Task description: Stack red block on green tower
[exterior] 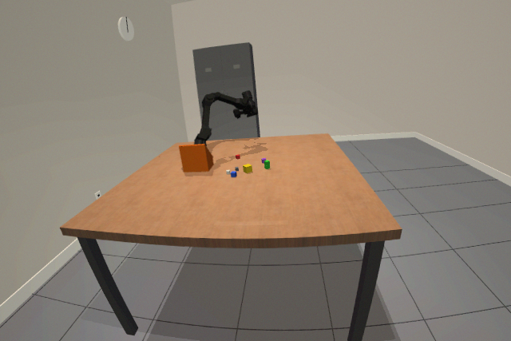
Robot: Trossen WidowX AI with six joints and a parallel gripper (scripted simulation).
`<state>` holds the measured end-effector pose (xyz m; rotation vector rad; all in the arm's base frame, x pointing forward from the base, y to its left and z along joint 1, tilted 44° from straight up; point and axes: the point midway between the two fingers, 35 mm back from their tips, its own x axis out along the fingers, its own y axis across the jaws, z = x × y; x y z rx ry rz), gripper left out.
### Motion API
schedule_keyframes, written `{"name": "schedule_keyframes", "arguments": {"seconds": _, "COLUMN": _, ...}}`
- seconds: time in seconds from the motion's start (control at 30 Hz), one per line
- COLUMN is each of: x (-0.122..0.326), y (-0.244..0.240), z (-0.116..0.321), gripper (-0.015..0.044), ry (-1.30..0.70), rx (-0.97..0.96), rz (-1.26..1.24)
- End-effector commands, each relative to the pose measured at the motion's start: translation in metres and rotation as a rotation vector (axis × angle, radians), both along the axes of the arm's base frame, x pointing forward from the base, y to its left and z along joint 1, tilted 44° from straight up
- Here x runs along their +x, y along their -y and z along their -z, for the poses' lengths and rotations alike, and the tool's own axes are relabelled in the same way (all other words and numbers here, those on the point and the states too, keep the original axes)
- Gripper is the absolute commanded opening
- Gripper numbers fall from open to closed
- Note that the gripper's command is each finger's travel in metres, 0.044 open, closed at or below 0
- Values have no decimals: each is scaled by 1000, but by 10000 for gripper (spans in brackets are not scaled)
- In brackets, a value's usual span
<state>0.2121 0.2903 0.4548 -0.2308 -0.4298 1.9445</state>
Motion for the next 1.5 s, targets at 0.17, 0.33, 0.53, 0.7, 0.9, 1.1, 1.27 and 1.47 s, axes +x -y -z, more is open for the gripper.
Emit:
{"name": "schedule_keyframes", "arguments": {"seconds": 0.17, "x": 38, "y": 15, "z": 40, "gripper": 440, "ry": -176, "rx": -77, "rz": 183}}
{"name": "schedule_keyframes", "arguments": {"seconds": 0.33, "x": 69, "y": 42, "z": 95, "gripper": 440, "ry": -364, "rx": -183, "rz": 387}}
{"name": "schedule_keyframes", "arguments": {"seconds": 0.53, "x": 86, "y": 86, "z": 170, "gripper": 440, "ry": -584, "rx": -341, "rz": 614}}
{"name": "schedule_keyframes", "arguments": {"seconds": 0.7, "x": 77, "y": 126, "z": 234, "gripper": 440, "ry": -768, "rx": -497, "rz": 771}}
{"name": "schedule_keyframes", "arguments": {"seconds": 0.9, "x": 38, "y": 172, "z": 304, "gripper": 440, "ry": -994, "rx": -711, "rz": 900}}
{"name": "schedule_keyframes", "arguments": {"seconds": 1.1, "x": -13, "y": 203, "z": 350, "gripper": 440, "ry": -1202, "rx": -913, "rz": 939}}
{"name": "schedule_keyframes", "arguments": {"seconds": 1.27, "x": -12, "y": 203, "z": 352, "gripper": 440, "ry": -1208, "rx": -919, "rz": 939}}
{"name": "schedule_keyframes", "arguments": {"seconds": 1.47, "x": -10, "y": 190, "z": 365, "gripper": 440, "ry": -1207, "rx": -920, "rz": 940}}
